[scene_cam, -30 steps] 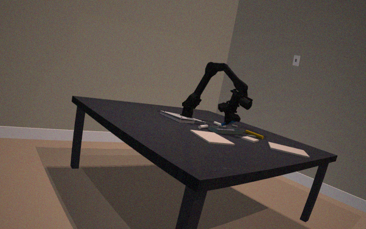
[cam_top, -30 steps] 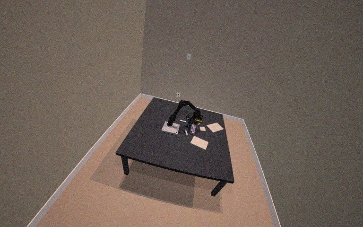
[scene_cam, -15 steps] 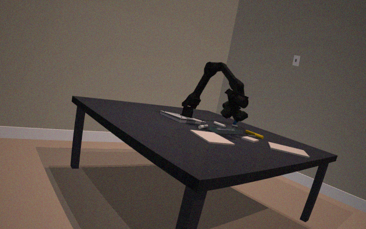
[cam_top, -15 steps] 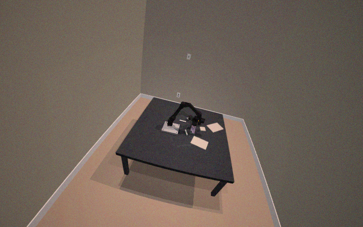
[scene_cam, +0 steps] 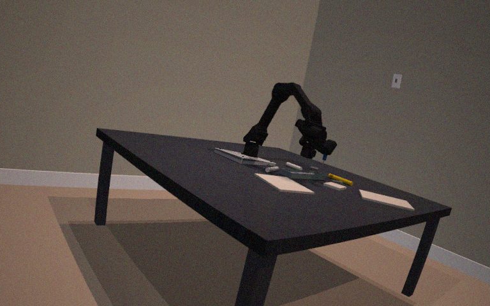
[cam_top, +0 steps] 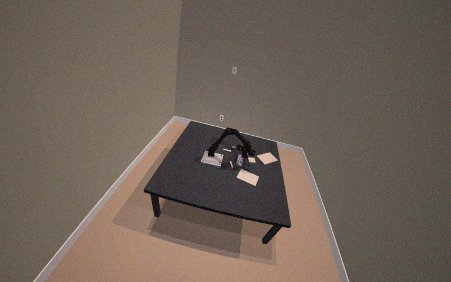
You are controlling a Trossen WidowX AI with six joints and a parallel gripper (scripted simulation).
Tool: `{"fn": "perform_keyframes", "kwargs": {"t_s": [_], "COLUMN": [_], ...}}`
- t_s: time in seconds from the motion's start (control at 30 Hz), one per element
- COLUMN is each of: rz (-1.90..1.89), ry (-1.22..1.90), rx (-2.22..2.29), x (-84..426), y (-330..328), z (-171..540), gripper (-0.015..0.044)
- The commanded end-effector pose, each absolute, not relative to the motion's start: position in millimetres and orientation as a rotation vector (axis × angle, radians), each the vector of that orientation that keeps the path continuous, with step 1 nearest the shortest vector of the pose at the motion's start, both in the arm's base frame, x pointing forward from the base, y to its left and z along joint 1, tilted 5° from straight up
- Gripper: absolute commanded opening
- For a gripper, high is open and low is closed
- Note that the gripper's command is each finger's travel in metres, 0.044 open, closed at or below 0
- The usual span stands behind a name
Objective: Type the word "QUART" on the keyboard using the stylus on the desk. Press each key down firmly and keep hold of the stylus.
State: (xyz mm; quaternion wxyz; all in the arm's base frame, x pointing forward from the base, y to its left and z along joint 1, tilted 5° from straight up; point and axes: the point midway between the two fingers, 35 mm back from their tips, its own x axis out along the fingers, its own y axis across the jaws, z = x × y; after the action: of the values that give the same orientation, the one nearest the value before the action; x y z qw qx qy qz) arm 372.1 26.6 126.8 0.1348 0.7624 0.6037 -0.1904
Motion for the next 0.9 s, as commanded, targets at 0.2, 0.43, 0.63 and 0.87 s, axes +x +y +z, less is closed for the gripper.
{"fn": "perform_keyframes", "kwargs": {"t_s": [0.2, 0.43, 0.63, 0.87], "rz": [-0.52, -0.52, -0.52, -0.519], "ry": [1.746, 1.746, 1.746, 1.746], "rx": [2.211, 2.211, 2.211, 2.211], "x": [373.5, 372.8, 372.8, 376.9], "y": [27.6, 28.3, 28.3, 28.0], "z": [104.3, 95.3, 95.3, 94.5], "gripper": [0.0, 0.0, 0.0, 0.0081]}}
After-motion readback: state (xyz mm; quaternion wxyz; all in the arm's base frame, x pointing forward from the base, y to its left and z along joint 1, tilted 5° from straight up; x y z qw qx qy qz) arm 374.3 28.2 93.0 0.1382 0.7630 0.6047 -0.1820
